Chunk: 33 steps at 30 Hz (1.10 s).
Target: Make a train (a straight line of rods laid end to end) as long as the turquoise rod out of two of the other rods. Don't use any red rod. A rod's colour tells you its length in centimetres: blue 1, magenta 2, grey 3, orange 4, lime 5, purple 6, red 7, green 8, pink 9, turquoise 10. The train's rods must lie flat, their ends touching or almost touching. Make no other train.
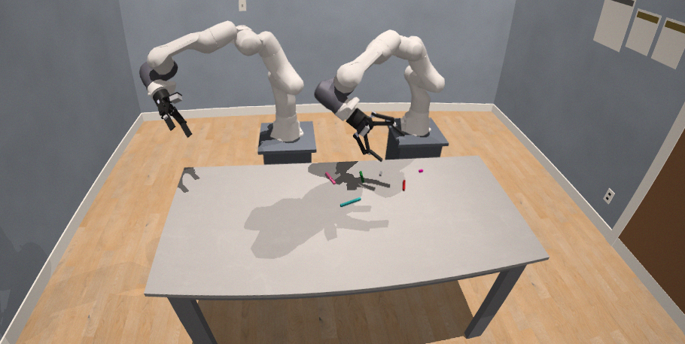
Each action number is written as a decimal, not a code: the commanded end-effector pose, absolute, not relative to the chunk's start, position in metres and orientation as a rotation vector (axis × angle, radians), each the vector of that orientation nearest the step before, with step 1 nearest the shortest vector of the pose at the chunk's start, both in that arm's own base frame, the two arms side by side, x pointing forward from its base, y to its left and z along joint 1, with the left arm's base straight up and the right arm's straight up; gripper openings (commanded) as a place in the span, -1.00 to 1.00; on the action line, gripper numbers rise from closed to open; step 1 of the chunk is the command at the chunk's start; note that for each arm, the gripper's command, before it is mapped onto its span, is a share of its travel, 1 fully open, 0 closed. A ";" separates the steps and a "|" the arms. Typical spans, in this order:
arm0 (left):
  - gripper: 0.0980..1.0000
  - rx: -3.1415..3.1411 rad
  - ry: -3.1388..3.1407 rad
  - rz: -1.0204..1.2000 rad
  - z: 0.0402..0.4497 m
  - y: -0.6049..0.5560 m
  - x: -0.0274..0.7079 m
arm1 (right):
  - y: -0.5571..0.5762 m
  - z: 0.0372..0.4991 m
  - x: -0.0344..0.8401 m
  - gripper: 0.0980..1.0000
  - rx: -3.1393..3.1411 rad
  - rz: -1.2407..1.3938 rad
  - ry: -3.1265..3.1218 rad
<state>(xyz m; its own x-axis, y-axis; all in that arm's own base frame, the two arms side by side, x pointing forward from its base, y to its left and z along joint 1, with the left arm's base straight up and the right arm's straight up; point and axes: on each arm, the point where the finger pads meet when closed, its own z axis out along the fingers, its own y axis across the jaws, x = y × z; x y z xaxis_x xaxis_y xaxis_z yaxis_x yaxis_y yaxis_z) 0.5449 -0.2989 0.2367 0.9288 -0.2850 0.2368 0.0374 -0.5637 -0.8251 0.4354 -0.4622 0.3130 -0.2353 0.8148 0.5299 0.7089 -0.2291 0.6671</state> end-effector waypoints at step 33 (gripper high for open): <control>1.00 -2.201 0.592 -0.128 0.209 -0.247 0.541 | -0.494 0.320 0.349 1.00 1.247 1.025 2.298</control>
